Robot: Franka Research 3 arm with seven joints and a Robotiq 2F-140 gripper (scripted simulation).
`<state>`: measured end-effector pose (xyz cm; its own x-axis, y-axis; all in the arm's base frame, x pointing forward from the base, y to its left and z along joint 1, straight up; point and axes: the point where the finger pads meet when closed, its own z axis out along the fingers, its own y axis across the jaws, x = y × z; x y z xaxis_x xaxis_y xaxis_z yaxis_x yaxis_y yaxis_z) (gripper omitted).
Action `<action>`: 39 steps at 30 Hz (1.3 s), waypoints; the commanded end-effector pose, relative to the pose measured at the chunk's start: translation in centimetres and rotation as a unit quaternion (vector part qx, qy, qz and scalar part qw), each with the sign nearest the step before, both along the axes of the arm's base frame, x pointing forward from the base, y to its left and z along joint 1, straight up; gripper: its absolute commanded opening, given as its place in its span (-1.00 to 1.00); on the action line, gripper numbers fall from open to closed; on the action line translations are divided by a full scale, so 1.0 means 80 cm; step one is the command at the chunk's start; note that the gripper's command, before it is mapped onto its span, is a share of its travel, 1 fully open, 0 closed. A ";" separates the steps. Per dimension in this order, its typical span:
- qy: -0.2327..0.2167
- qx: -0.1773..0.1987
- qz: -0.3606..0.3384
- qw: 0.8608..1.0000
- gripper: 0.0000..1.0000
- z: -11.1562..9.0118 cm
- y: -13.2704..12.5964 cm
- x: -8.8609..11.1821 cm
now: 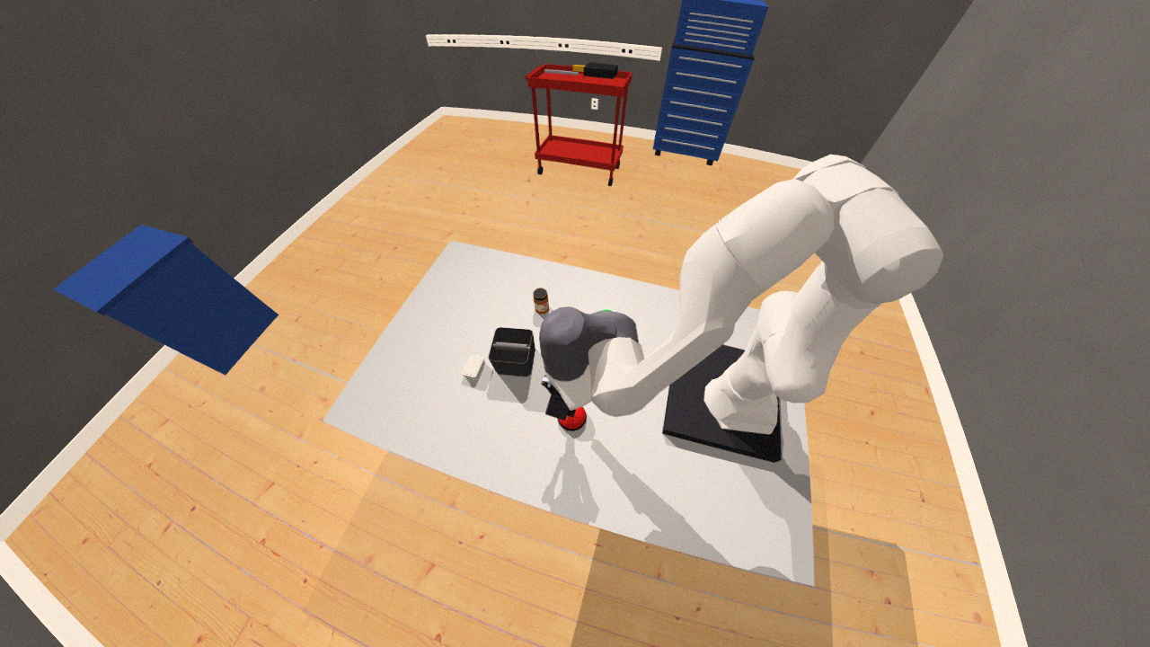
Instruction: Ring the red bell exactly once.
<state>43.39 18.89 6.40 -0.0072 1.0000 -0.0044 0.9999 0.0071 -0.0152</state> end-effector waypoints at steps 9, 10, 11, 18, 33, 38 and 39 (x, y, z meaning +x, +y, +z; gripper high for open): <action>-0.007 0.001 -0.002 1.000 -0.80 -0.007 0.000 0.002; -0.007 0.001 -0.002 1.000 -0.80 -0.007 0.000 0.002; -0.007 0.001 -0.002 1.000 -0.80 -0.008 0.000 0.002; -0.007 0.001 -0.002 1.000 -0.80 -0.011 0.000 0.001; -0.007 0.001 -0.002 1.000 -0.80 0.049 0.000 0.001; -0.007 0.001 -0.002 1.000 -0.80 0.067 0.000 0.001; -0.007 0.001 -0.002 1.000 -0.80 0.072 0.000 0.001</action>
